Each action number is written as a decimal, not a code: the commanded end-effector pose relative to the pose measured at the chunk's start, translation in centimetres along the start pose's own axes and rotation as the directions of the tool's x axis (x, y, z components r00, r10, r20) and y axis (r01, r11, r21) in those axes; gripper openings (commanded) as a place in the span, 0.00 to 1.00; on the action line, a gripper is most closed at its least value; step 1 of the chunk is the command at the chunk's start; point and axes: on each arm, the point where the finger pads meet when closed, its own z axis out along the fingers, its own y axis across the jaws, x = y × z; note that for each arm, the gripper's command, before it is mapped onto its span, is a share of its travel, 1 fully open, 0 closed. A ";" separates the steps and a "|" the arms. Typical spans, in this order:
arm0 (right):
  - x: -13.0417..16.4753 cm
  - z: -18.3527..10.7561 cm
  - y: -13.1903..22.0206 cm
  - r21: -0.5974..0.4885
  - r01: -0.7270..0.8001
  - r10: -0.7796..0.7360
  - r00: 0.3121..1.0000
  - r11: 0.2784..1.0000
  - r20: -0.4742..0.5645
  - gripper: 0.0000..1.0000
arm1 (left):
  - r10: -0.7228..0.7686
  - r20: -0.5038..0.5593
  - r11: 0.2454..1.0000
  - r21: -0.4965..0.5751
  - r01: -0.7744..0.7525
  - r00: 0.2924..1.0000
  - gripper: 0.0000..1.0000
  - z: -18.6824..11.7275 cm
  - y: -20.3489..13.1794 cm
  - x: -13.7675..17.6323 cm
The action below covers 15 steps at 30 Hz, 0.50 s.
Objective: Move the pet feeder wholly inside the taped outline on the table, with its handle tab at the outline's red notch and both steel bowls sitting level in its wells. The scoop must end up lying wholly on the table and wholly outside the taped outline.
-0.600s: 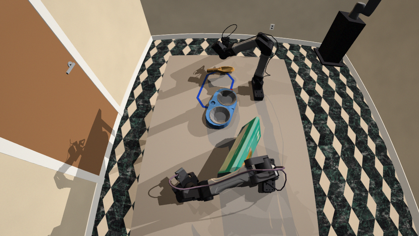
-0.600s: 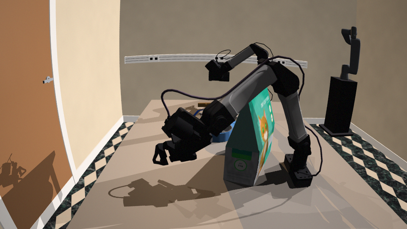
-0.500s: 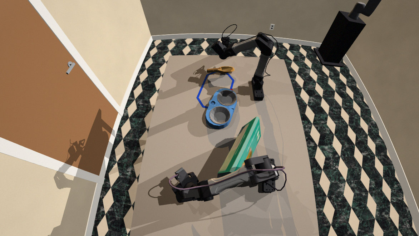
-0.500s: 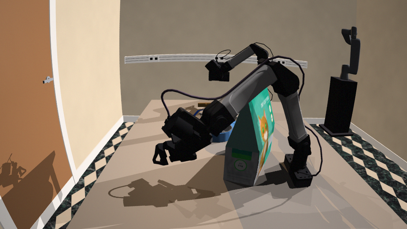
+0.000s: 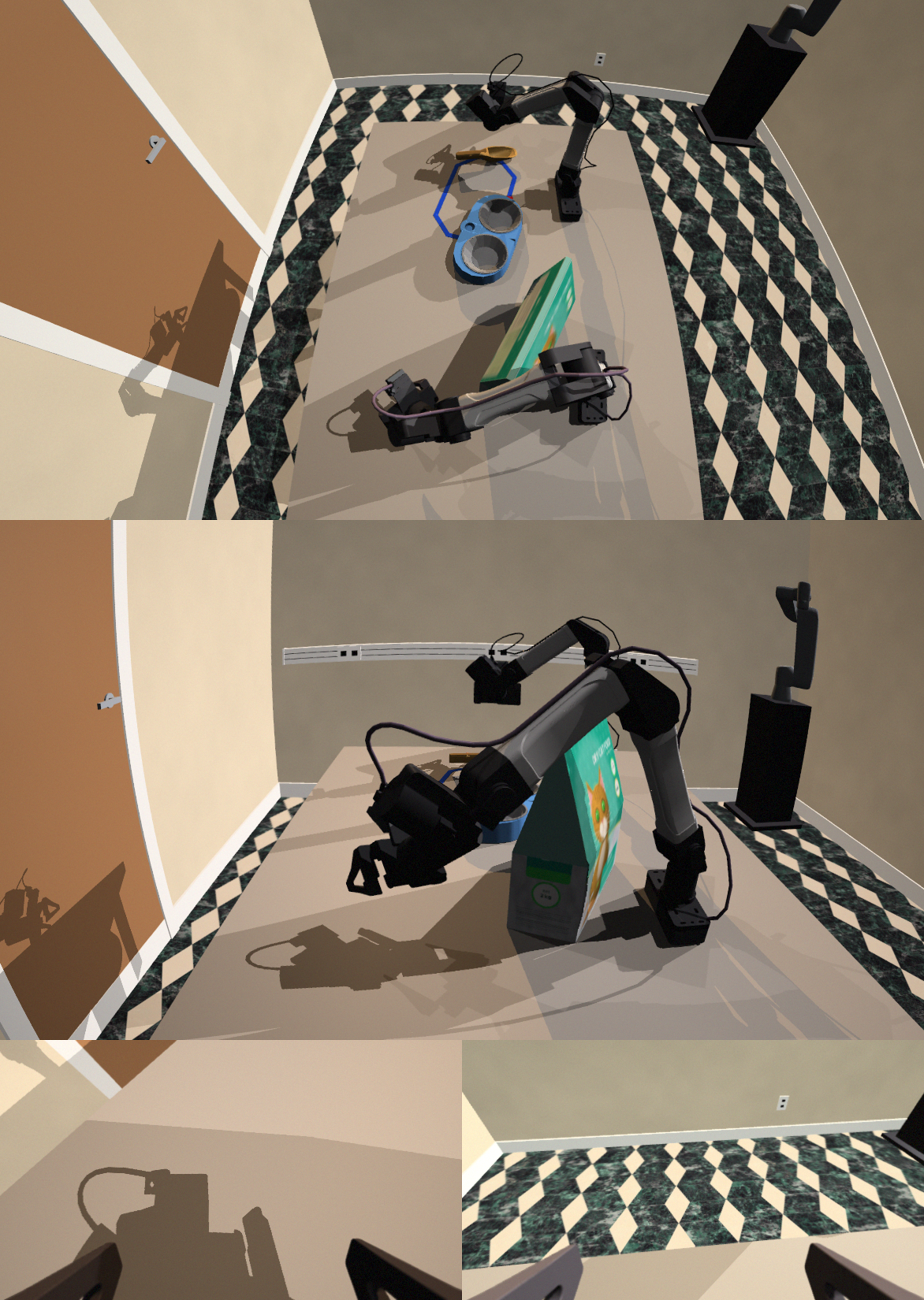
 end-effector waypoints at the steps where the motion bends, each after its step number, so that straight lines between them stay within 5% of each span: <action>1: -0.2 -0.1 0.2 -0.013 0.008 -0.008 1.000 1.000 -0.008 1.00 | 0.000 0.007 1.000 -0.020 0.000 1.000 1.00 -0.4 0.5 -0.6; 6: 2.1 -1.3 1.0 -0.162 0.150 -0.171 0.978 0.975 -0.122 1.00 | -0.046 0.028 0.995 -0.088 0.049 0.999 1.00 -1.5 2.0 -3.5; 15: 4.2 -5.1 2.6 -0.497 0.277 -0.436 0.869 0.823 -0.237 1.00 | -0.184 0.073 0.969 -0.155 0.194 0.980 1.00 -3.6 2.8 -8.8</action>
